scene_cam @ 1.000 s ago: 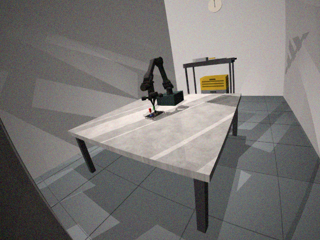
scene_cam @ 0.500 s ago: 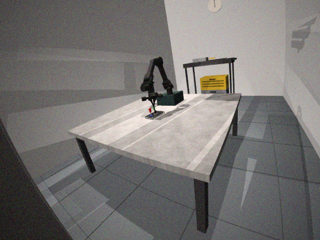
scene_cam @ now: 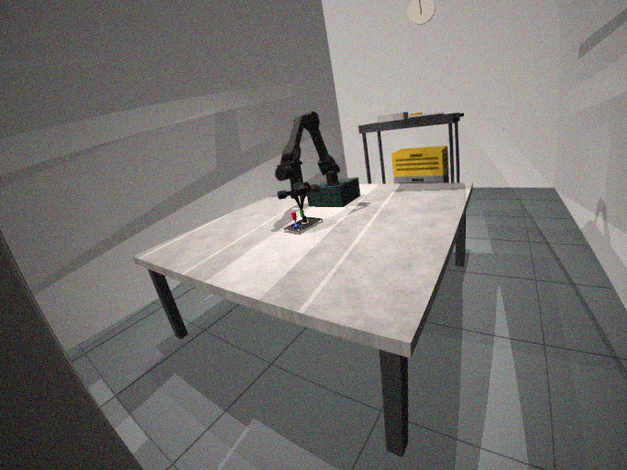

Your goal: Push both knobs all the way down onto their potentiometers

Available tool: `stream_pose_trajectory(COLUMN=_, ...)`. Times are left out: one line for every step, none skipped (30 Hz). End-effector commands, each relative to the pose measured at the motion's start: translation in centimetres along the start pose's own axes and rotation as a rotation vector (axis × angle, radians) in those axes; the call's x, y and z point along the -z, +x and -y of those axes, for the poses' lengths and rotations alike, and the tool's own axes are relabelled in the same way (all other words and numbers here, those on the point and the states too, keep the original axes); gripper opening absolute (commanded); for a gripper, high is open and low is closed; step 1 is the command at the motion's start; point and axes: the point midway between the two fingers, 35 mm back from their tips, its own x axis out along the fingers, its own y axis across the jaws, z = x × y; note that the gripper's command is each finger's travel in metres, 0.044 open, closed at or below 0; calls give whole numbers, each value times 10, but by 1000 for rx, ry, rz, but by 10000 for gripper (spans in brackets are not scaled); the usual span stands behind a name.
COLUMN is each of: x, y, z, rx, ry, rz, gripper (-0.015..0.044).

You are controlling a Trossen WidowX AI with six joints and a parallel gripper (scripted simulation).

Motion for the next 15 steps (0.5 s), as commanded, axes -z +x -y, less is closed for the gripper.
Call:
stream_pose_trajectory(x=-1, y=15, z=2, rx=-5, ry=-4, rz=-10, gripper=0)
stream_pose_trajectory(x=-1, y=15, z=2, rx=-5, ry=-4, rz=-10, gripper=0)
stream_pose_trajectory(x=-1, y=15, z=2, rx=-5, ry=-4, rz=-10, gripper=0)
stream_pose_trajectory(x=-1, y=15, z=2, rx=-5, ry=-4, rz=-10, gripper=0)
stream_pose_trajectory(x=-1, y=15, z=2, rx=-5, ry=-4, rz=-10, gripper=0)
stream_pose_trajectory(x=-1, y=15, z=2, rx=-5, ry=-4, rz=-10, gripper=0)
stream_pose_trajectory(x=-1, y=15, z=2, rx=-5, ry=-4, rz=-10, gripper=0)
stream_pose_trajectory(x=-1, y=15, z=2, rx=-5, ry=-4, rz=-10, gripper=0)
stream_pose_trajectory(x=-1, y=16, z=2, rx=-5, ry=-4, rz=-10, gripper=0)
stream_pose_trajectory(x=-1, y=16, z=2, rx=-5, ry=-4, rz=-10, gripper=0)
stream_pose_trajectory(x=-1, y=17, z=2, rx=-5, ry=-4, rz=-10, gripper=0)
stream_pose_trajectory(x=-1, y=17, z=2, rx=-5, ry=-4, rz=-10, gripper=0)
stream_pose_trajectory(x=-1, y=17, z=2, rx=-5, ry=-4, rz=-10, gripper=0)
stream_pose_trajectory(x=-1, y=17, z=2, rx=-5, ry=-4, rz=-10, gripper=0)
stream_pose_trajectory(x=-1, y=17, z=2, rx=-5, ry=-4, rz=-10, gripper=0)
